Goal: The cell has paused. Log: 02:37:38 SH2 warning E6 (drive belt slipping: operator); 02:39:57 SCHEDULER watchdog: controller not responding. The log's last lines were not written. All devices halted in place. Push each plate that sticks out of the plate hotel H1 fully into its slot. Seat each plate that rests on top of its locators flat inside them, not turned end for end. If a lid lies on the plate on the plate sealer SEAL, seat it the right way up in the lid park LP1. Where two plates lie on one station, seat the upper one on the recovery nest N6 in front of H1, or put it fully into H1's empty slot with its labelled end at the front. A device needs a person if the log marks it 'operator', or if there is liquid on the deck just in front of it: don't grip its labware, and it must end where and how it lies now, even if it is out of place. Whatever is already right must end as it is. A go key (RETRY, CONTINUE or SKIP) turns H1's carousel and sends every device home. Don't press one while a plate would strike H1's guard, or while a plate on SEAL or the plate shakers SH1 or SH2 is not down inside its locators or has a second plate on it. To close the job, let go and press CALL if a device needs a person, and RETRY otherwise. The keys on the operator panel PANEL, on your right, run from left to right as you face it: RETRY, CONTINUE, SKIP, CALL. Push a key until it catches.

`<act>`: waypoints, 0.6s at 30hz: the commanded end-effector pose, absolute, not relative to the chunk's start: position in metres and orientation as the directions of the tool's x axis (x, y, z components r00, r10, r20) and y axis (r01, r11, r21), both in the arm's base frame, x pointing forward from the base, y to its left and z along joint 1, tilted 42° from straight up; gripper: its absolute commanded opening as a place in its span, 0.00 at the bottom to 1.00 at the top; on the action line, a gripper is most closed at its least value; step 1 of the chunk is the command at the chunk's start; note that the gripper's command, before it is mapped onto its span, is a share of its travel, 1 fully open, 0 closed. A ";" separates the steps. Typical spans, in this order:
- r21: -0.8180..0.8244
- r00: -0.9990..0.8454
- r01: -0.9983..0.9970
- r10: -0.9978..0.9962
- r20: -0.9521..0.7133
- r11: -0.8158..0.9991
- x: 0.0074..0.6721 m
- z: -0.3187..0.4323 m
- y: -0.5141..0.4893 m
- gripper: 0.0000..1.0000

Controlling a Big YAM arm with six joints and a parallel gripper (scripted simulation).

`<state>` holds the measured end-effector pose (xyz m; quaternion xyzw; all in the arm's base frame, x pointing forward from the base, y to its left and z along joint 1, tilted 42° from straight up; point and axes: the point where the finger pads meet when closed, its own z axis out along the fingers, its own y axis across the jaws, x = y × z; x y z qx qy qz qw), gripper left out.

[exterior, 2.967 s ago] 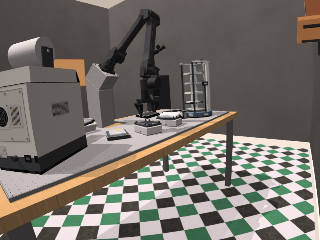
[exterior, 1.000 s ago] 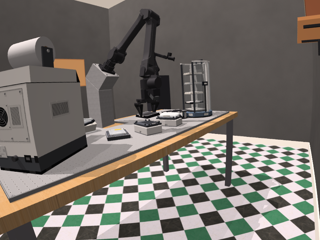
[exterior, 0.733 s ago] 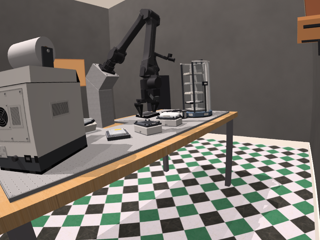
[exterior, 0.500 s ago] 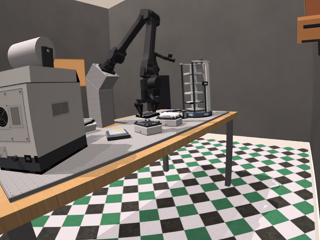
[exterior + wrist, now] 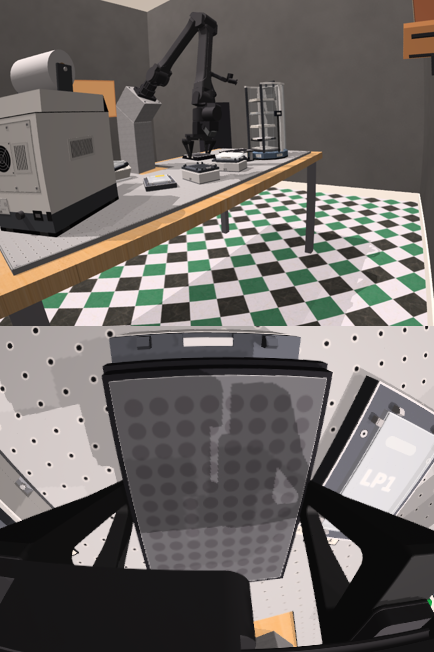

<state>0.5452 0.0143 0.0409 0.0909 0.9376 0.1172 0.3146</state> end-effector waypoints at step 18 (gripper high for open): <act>0.281 -0.782 0.100 0.250 -0.571 0.954 0.549 0.045 0.015 0.84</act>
